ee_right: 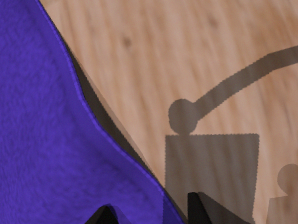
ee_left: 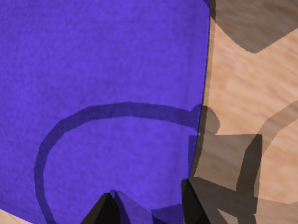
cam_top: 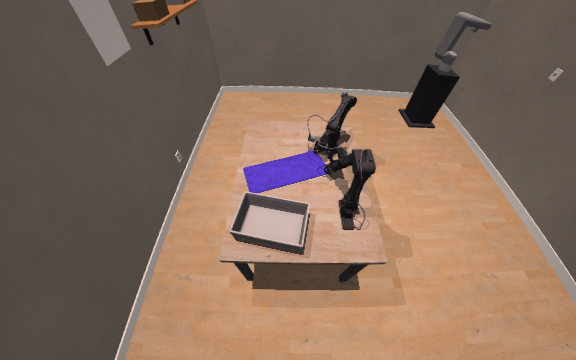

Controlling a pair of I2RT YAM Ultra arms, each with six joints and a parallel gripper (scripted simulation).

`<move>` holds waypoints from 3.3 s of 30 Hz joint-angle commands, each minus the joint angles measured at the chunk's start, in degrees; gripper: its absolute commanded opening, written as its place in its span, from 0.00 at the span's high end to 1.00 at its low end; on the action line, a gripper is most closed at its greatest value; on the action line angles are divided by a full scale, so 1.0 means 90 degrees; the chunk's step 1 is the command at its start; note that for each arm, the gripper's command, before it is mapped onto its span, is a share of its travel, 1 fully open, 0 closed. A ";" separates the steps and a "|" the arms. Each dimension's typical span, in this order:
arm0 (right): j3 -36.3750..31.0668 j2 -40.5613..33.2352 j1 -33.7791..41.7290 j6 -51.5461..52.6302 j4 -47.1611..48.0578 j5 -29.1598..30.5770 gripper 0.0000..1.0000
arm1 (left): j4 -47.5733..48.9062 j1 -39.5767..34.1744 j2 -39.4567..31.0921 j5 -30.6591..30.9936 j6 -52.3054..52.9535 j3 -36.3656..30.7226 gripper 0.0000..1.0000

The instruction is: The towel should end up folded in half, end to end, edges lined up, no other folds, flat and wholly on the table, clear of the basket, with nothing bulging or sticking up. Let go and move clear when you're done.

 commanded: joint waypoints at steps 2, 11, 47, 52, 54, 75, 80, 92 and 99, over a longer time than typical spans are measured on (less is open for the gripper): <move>-0.0181 -0.0159 0.0003 0.0015 0.0132 0.0081 0.66 | 0.0102 0.0002 -0.0003 -0.0008 -0.0019 -0.0018 0.73; -0.0182 -0.0020 -0.0018 -0.0006 -0.0025 -0.0032 0.76 | 0.0217 0.0112 0.0102 0.0051 0.0068 -0.0184 0.81; 0.0825 0.0556 -0.0392 -0.0377 0.0294 -0.0302 1.00 | 0.0168 0.0927 -0.1191 0.1053 0.0844 -0.0564 1.00; 0.1313 0.0080 -0.0360 0.0244 -0.0134 -0.0012 1.00 | 0.0271 0.1852 -0.1915 0.2467 0.1999 -0.0704 1.00; 0.1600 -0.0497 -0.0256 0.0809 -0.0382 0.0349 1.00 | 0.0119 0.2439 -0.2447 0.3444 0.2741 -0.0551 1.00; 0.2225 -0.1336 0.0775 0.2089 -0.1291 0.1414 1.00 | -0.0234 0.3939 -0.2322 0.6806 0.3711 -0.0059 1.00; 0.2277 -0.1413 0.0401 0.1656 -0.1238 0.1209 1.00 | 0.0098 0.3930 -0.2378 0.6811 0.3292 -0.0090 1.00; 0.2164 -0.0689 -0.1712 -0.1288 0.0604 -0.0798 1.00 | 0.1113 0.3665 -0.2458 0.4669 0.1275 -0.0621 1.00; 0.2373 0.0343 -0.3072 -0.2866 0.1493 -0.2556 1.00 | 0.1409 0.3538 -0.2229 0.3144 0.0319 -0.0744 1.00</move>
